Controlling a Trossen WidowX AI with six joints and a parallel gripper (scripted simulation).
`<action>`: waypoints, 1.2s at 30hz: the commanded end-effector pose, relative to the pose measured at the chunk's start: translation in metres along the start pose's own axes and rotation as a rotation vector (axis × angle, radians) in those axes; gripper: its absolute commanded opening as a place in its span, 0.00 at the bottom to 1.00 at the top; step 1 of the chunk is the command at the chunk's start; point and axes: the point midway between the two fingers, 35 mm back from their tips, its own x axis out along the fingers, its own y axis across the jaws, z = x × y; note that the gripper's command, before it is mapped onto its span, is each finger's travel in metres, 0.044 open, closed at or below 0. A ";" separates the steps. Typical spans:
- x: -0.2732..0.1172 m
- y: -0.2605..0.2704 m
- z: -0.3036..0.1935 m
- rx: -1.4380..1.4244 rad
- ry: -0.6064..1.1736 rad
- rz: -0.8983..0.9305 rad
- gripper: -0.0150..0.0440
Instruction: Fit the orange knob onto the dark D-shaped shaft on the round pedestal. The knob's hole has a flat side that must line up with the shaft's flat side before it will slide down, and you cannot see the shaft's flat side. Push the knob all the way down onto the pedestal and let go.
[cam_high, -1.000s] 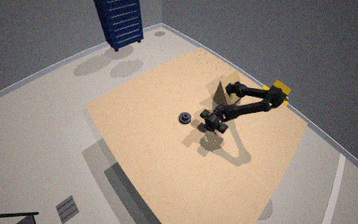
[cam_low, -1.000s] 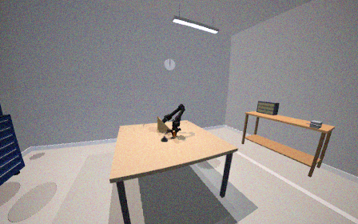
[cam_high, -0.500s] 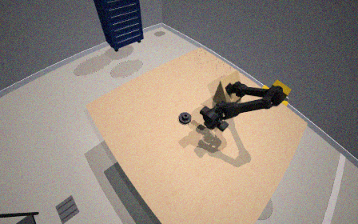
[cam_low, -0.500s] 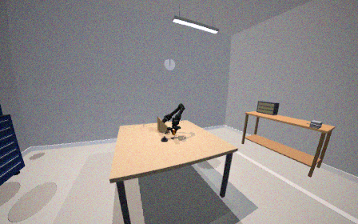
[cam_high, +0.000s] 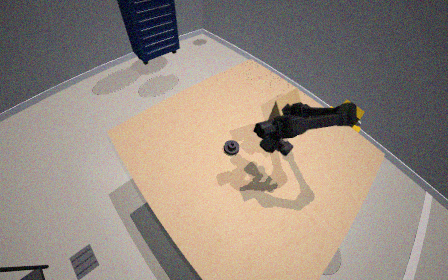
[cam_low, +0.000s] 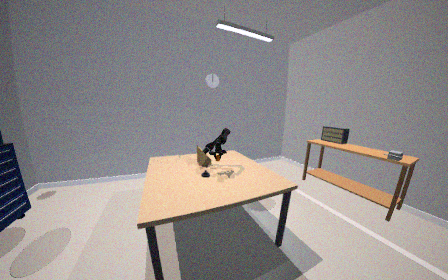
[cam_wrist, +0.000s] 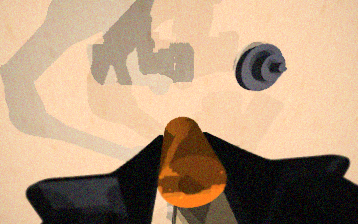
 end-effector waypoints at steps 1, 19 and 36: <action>-0.024 0.004 -0.004 -0.010 -0.009 0.002 0.25; -0.021 -0.023 0.018 -0.011 -0.010 0.001 0.25; -0.010 -0.066 0.043 -0.011 -0.011 -0.002 0.25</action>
